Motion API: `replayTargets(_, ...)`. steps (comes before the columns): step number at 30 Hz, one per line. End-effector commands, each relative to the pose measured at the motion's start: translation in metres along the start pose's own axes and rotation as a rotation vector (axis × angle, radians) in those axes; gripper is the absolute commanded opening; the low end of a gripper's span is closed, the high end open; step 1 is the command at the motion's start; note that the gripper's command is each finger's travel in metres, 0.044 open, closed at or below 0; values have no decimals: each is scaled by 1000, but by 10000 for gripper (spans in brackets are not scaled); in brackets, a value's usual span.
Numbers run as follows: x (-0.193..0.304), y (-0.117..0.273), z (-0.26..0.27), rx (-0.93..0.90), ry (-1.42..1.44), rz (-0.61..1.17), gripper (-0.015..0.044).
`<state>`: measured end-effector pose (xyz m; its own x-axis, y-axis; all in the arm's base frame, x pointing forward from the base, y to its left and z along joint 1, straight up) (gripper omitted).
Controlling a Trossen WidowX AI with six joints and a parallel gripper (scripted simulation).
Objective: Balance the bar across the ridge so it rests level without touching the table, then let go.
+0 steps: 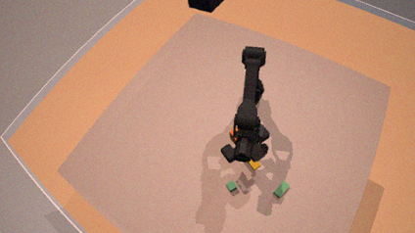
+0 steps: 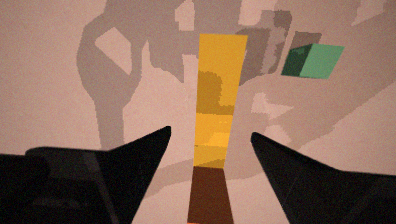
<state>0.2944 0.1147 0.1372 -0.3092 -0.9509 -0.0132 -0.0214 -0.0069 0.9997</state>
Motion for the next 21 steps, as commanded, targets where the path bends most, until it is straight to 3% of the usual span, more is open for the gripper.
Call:
replayTargets(1,-2,15,-2,5,0,-4,440)
replayTargets(9,1,97,1,14,0,-12,440)
replayTargets(21,1,99,1,15,0,-12,440)
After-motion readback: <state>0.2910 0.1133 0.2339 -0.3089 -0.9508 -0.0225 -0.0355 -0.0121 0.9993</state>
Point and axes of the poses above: the point midway between the two fingers, 35 mm back from their tips, its own y axis back along the fingers, its own z axis across the jaws, x = y × z, the point moved 2 cm from there along y, back along the fingers, and after that the axes turned 8 degrees about y, right-handed, at the moved point
